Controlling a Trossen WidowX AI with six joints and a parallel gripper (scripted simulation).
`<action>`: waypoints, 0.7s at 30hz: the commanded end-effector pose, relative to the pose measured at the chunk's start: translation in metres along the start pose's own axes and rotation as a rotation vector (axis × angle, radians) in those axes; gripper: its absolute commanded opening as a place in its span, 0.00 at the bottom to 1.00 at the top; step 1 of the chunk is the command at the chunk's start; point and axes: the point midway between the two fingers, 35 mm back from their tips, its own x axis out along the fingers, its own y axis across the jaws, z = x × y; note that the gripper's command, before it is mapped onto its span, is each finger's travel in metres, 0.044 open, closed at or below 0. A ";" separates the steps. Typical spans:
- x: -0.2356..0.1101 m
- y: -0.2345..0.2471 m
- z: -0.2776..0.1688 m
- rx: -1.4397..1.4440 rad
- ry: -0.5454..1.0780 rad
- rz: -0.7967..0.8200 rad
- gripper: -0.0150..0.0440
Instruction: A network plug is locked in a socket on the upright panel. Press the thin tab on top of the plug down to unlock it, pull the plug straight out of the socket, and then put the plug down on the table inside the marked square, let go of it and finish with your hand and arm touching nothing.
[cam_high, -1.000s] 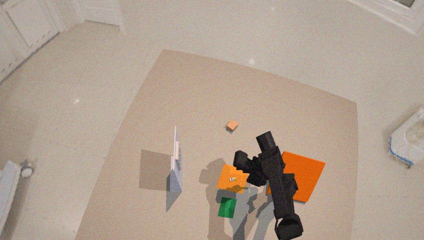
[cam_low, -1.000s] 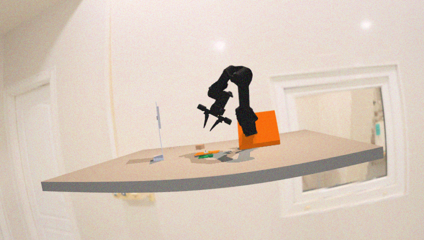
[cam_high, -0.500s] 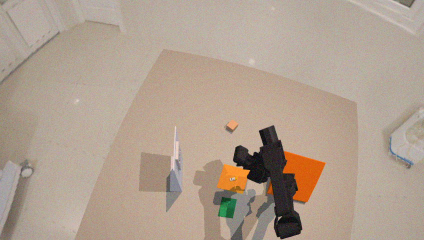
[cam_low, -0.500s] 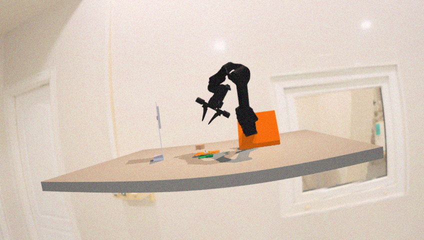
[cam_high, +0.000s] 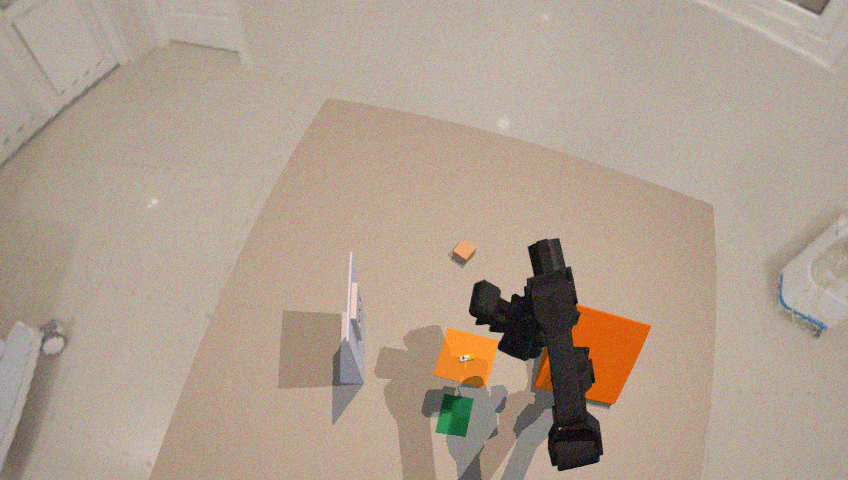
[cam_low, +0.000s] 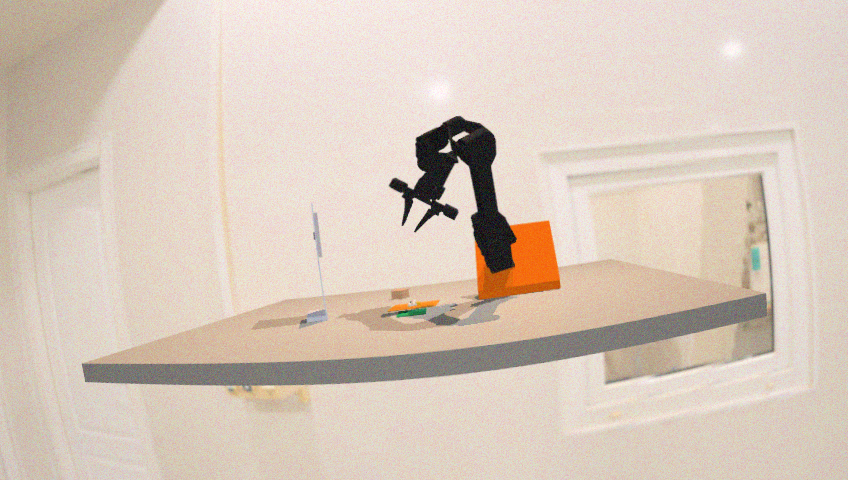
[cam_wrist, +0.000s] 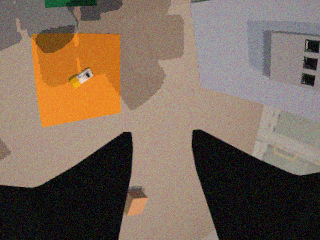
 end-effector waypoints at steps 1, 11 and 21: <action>-0.009 -0.005 0.000 -0.005 -0.001 0.002 0.52; -0.027 -0.015 0.003 -0.011 -0.009 -0.003 0.56; -0.027 -0.015 0.003 -0.011 -0.009 -0.003 1.00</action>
